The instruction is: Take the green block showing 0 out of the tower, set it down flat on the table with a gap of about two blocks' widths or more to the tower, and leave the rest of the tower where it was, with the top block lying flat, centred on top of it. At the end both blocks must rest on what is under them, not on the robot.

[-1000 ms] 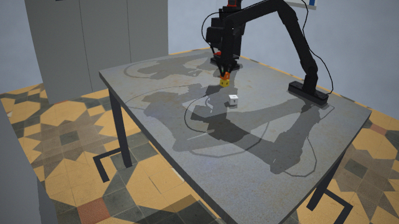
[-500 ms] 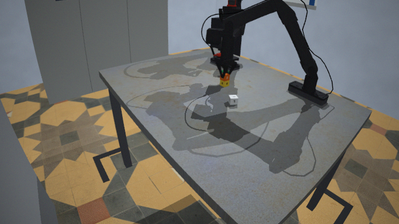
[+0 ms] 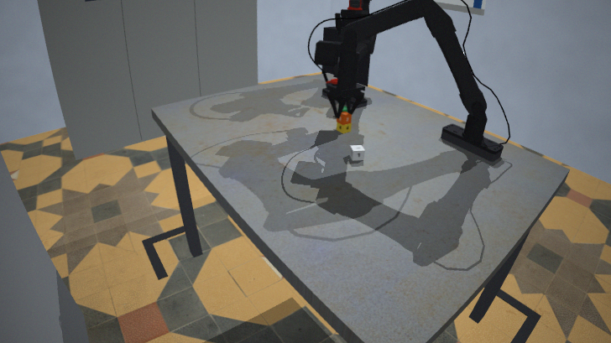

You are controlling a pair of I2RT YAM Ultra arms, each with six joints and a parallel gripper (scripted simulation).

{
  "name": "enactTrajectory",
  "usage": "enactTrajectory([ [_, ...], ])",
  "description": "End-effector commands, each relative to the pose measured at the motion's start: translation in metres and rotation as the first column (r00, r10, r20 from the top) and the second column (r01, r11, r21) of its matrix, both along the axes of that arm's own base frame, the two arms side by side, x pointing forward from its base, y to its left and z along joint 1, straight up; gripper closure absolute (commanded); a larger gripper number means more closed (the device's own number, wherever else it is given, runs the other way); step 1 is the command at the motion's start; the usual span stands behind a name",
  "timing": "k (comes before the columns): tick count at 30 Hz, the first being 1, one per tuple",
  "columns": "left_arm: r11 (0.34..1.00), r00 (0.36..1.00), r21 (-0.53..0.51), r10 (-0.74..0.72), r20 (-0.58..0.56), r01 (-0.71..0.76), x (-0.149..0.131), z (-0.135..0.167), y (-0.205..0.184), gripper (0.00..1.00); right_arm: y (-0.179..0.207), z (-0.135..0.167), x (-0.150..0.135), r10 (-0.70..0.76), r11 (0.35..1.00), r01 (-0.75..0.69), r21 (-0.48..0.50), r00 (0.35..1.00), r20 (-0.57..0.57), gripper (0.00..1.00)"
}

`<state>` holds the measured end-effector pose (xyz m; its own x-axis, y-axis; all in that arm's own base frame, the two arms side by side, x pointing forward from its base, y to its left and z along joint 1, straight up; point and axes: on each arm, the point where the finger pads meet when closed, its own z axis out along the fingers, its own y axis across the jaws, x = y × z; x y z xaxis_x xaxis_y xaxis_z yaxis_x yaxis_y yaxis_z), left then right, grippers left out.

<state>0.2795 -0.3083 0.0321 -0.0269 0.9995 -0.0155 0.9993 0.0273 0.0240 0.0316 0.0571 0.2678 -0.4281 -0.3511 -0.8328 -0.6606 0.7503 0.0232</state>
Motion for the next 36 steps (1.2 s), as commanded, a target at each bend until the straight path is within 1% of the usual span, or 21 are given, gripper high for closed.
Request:
enactTrajectory([
  [1, 1.0, 1.0, 0.007, -0.001, -0.007, 0.001, -0.003, 0.01, -0.005, 0.44, 0.001, 0.005, -0.001, -0.001, 1.0, 0.001, -0.002, 1.0, -0.003, 0.0],
  [6, 1.0, 1.0, 0.007, -0.001, -0.007, 0.001, -0.003, 0.018, -0.008, 0.44, 0.001, 0.005, -0.001, -0.001, 1.0, 0.001, -0.002, 1.0, -0.003, 0.0],
  [10, 1.0, 1.0, -0.001, -0.002, 0.001, 0.002, -0.001, 0.035, -0.005, 0.44, 0.001, 0.005, -0.001, -0.001, 1.0, 0.001, -0.002, 1.0, -0.003, 0.0],
  [13, 1.0, 1.0, -0.001, -0.002, 0.001, 0.002, -0.001, 0.035, -0.005, 0.44, 0.001, 0.005, -0.001, -0.001, 1.0, 0.001, -0.002, 1.0, -0.003, 0.0],
  [15, 1.0, 1.0, -0.001, -0.002, 0.001, 0.002, -0.001, 0.038, -0.006, 0.22, 0.001, 0.005, -0.001, -0.001, 1.0, 0.001, -0.002, 1.0, -0.003, 0.0],
  [17, 1.0, 1.0, -0.007, 0.0, 0.005, 0.0, -0.003, 0.051, -0.008, 0.0, 0.001, 0.005, -0.001, -0.001, 1.0, 0.001, -0.002, 1.0, -0.003, 0.0],
  [21, 1.0, 1.0, -0.007, -0.001, 0.006, 0.001, -0.003, 0.074, -0.006, 0.0, 0.001, 0.005, -0.001, -0.001, 1.0, 0.001, -0.002, 1.0, -0.003, 0.0],
  [25, 1.0, 1.0, 0.001, -0.003, -0.001, 0.003, -0.002, 0.063, 0.003, 0.0, 0.001, 0.005, -0.001, -0.001, 1.0, 0.001, -0.002, 1.0, -0.003, 0.0],
  [31, 1.0, 1.0, 0.0, 0.005, 0.0, -0.005, -0.001, 0.059, 0.004, 0.0, 0.001, 0.004, -0.002, 0.002, 1.0, -0.002, 0.002, 1.0, -0.012, 0.0],
  [32, 1.0, 1.0, -0.011, 0.012, 0.011, -0.012, 0.001, 0.061, 0.003, 0.0, 0.002, 0.011, 0.004, -0.013, 1.0, 0.013, 0.019, 1.0, 0.017, 0.0],
  [34, 0.999, 0.998, -0.043, 0.034, 0.05, -0.032, 0.009, 0.064, -0.001, 0.0, 0.006, 0.014, 0.016, -0.018, 1.0, 0.018, 0.019, 1.0, 0.024, 0.0],
  [36, 0.995, 0.994, -0.083, 0.066, 0.086, -0.059, 0.016, 0.071, 0.001, 0.0, 0.014, 0.016, 0.034, -0.026, 1.0, 0.026, 0.016, 1.0, 0.016, 0.0],
])
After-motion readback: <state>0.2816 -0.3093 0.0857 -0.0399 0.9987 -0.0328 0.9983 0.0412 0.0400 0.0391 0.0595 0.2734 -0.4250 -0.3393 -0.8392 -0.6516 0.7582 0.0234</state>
